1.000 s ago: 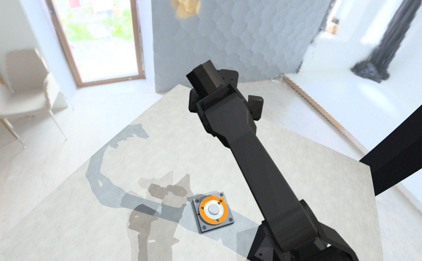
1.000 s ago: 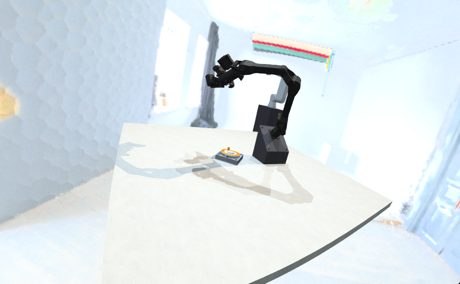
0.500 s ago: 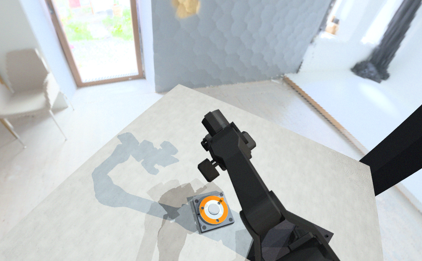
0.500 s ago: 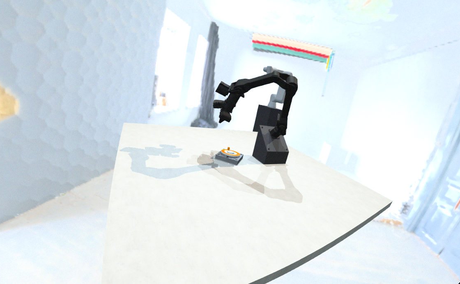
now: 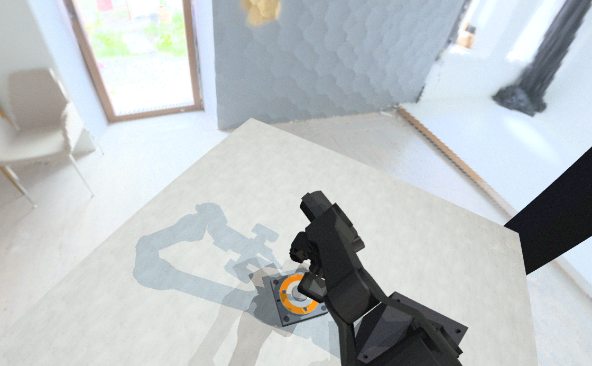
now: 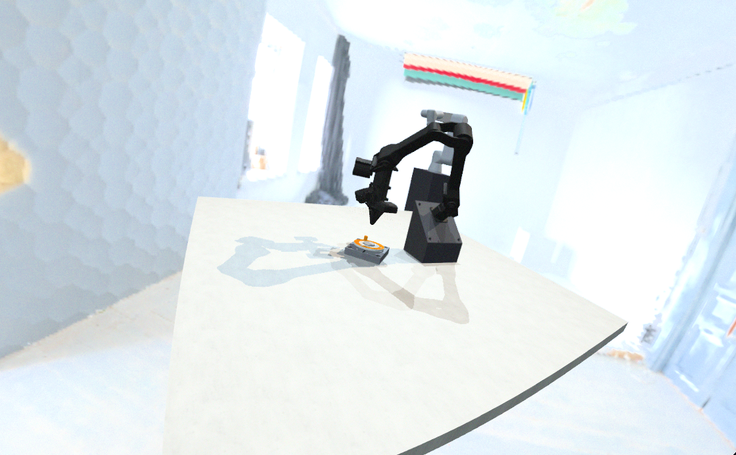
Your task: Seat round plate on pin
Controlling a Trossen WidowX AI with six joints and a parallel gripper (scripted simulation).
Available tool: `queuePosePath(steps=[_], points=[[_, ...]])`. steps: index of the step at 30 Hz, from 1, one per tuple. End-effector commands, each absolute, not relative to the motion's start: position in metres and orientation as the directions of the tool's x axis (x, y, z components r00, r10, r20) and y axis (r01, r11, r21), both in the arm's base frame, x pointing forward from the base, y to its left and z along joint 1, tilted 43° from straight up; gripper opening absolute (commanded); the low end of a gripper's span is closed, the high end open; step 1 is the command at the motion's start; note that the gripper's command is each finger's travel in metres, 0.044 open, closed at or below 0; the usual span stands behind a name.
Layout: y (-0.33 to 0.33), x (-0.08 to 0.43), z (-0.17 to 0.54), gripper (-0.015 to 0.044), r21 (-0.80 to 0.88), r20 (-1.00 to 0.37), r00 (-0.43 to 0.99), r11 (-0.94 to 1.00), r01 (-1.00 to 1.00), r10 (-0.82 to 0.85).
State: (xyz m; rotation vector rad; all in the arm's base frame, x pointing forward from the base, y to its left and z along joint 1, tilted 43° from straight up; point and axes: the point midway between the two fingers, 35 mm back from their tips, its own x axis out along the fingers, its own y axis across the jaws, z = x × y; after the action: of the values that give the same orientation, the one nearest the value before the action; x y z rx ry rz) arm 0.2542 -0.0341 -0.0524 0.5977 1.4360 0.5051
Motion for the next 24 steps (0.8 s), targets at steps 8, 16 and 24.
queuePosePath(steps=[8, 16, 24], points=[[-0.006, 0.254, -0.078, 0.0000, 0.669, -0.742, 0.071, 0.743, 0.018, 0.666], [0.003, 0.254, -0.088, 0.0000, 0.670, -0.741, 0.071, 0.742, 0.018, 0.668], [0.001, 0.261, -0.090, 0.0000, 0.670, -0.741, 0.072, 0.742, 0.017, 0.668]])
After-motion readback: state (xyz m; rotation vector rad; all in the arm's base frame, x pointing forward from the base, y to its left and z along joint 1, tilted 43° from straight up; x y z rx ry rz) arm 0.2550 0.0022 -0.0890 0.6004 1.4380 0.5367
